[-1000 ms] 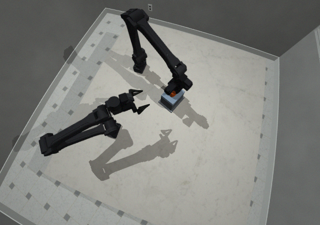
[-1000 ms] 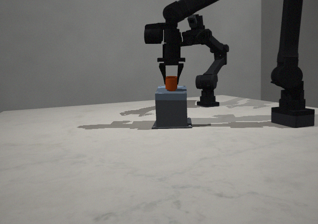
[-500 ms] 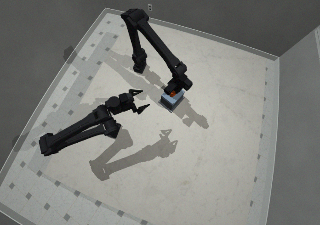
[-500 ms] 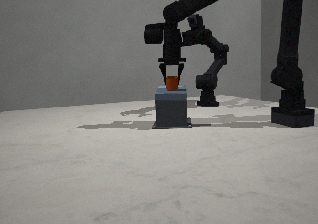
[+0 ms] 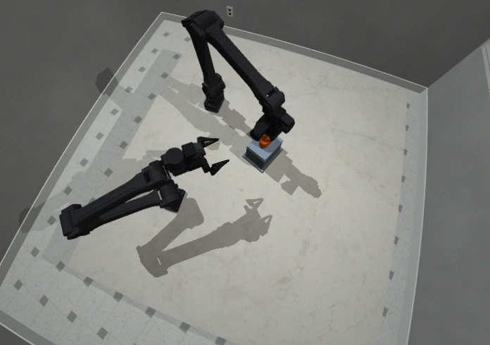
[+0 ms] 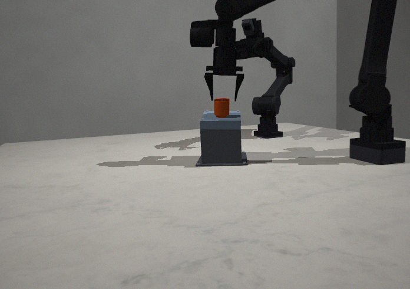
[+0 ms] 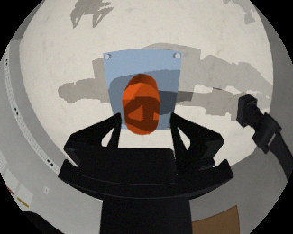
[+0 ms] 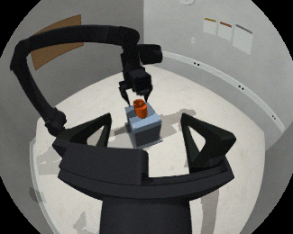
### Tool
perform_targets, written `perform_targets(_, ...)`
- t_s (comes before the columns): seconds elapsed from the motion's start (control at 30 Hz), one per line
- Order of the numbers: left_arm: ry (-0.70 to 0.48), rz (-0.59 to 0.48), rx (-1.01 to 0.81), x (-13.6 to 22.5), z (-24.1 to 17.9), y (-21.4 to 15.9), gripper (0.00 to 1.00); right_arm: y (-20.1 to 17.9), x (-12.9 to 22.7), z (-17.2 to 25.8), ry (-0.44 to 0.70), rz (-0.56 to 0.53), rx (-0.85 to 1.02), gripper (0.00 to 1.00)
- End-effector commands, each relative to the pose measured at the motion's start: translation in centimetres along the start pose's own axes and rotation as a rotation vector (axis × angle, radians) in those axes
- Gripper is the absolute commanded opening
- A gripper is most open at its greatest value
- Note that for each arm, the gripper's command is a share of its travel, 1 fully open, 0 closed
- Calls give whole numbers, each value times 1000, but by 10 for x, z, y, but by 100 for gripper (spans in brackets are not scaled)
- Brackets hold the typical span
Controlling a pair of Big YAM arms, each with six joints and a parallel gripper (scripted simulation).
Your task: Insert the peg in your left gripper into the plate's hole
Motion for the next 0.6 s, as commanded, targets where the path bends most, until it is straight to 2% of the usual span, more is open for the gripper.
perform_targets(0.0,86,0,-6,44,23,-2,70,18,2,0,0,-34,-4,100)
perform_targets(0.07,87,-3,-10,51,22,0,92,18,2,0,0,-34,-4,100)
perform_targets(0.1,87,-3,-11,55,22,1,100,18,2,0,0,-34,-4,100)
perform_targets(0.17,63,-2,-7,56,23,0,100,18,2,0,0,-34,-4,100)
perform_targets(0.27,86,0,-5,85,21,-2,100,18,2,0,0,-34,-4,100)
perform_targets(0.57,76,-1,-5,108,22,-2,100,18,2,0,0,-34,-4,100)
Point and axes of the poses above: on each arm, the point where the finger pads meet when closed, its own x axis back along the fingers, its own z axis across the jaws, y = z × x, the point moved 1 cm from there along x, back along the fingers, and after that the axes turned 4 degrees about -x, right-handed, at the moved point
